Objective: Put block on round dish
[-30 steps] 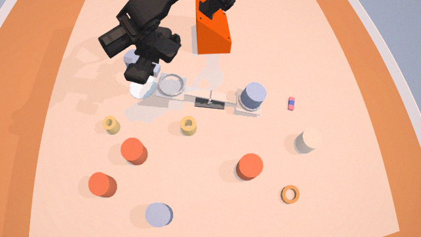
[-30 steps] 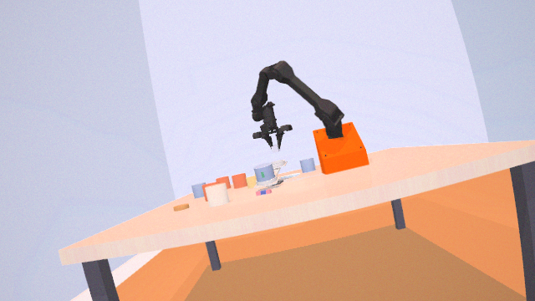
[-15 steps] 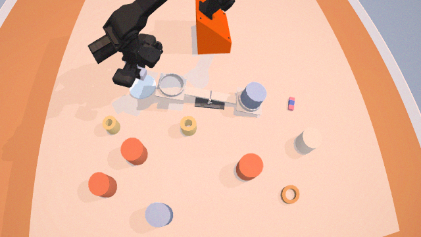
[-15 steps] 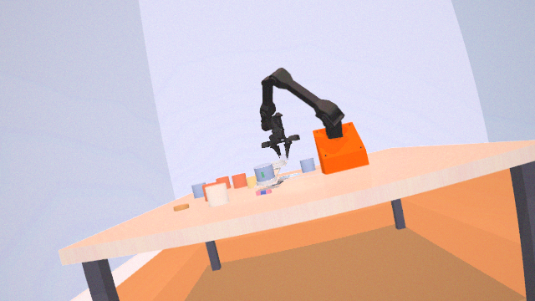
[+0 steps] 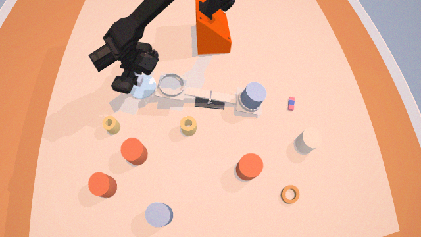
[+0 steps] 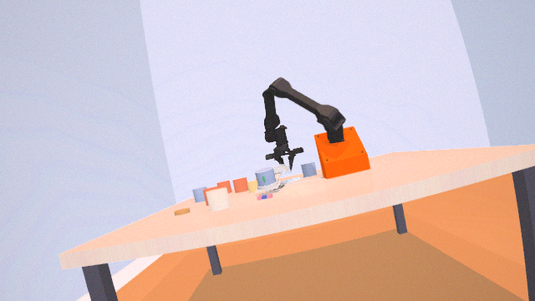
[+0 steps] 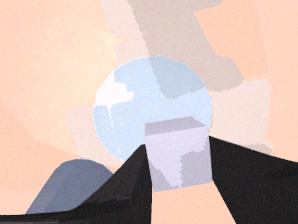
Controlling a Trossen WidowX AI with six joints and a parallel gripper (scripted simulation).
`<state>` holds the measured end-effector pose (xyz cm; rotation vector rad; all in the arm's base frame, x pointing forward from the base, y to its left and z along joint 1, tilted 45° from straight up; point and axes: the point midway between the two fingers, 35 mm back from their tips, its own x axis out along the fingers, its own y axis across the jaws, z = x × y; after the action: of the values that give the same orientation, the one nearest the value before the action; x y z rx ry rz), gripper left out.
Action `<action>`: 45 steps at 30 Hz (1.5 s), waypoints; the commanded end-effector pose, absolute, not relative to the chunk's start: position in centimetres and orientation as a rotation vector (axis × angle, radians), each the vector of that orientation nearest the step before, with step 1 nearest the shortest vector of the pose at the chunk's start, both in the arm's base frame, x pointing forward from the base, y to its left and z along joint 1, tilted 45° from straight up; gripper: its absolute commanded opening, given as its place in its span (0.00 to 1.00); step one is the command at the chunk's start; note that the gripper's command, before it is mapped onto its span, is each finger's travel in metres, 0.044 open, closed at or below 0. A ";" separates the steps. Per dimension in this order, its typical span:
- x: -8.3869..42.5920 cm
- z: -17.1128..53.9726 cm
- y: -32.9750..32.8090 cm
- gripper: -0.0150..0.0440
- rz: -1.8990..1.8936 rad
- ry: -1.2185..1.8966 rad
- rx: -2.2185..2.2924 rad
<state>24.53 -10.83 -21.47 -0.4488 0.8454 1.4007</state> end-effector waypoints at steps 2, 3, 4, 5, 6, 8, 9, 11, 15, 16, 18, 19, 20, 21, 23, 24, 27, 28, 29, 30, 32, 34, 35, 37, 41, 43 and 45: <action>23.8 -22.6 -9.3 0.25 1.411 0.847 -0.422; 23.8 -22.6 -9.3 0.25 1.411 0.847 -0.422; 23.8 -22.6 -9.3 0.25 1.411 0.847 -0.422; 23.8 -22.6 -9.3 0.25 1.411 0.847 -0.422; 23.8 -22.6 -9.3 0.25 1.411 0.847 -0.422; 23.8 -22.7 -9.2 0.25 1.411 0.847 -0.422; 23.8 -22.8 -9.1 0.25 1.411 0.847 -0.422; 23.8 -23.1 -8.9 0.25 1.411 0.847 -0.422; 23.7 -23.5 -8.4 0.25 1.411 0.847 -0.422; 23.7 -23.6 -8.3 0.25 1.411 0.847 -0.422; 23.7 -23.9 -8.1 0.25 1.411 0.847 -0.422; 23.7 -24.0 -8.0 0.25 1.411 0.846 -0.422; 23.7 -24.0 -7.9 0.25 1.411 0.846 -0.422; 23.7 -24.0 -7.9 0.25 1.411 0.846 -0.422; 24.0 -23.8 -8.4 0.30 1.410 0.846 -0.435; 24.0 -23.8 -8.4 0.34 1.410 0.846 -0.435; 24.0 -23.8 -8.4 0.48 1.410 0.846 -0.435; 24.0 -23.8 -8.4 0.52 1.410 0.846 -0.435; 24.0 -23.8 -8.4 0.57 1.410 0.846 -0.435; 24.0 -23.8 -8.4 0.61 1.410 0.846 -0.435; 24.0 -23.8 -8.4 0.70 1.410 0.846 -0.435; 24.0 -23.8 -8.4 0.79 1.410 0.846 -0.435; 24.0 -23.8 -8.4 0.83 1.410 0.846 -0.435; 24.0 -23.8 -8.4 0.92 1.410 0.846 -0.435; 24.1 -21.2 -10.9 1.00 1.410 0.849 -0.428; 24.0 -19.7 -12.1 1.00 1.410 0.849 -0.424; 24.0 -19.5 -12.3 1.00 1.410 0.849 -0.423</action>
<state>23.51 -10.72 -20.94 -0.4012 0.8517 1.4161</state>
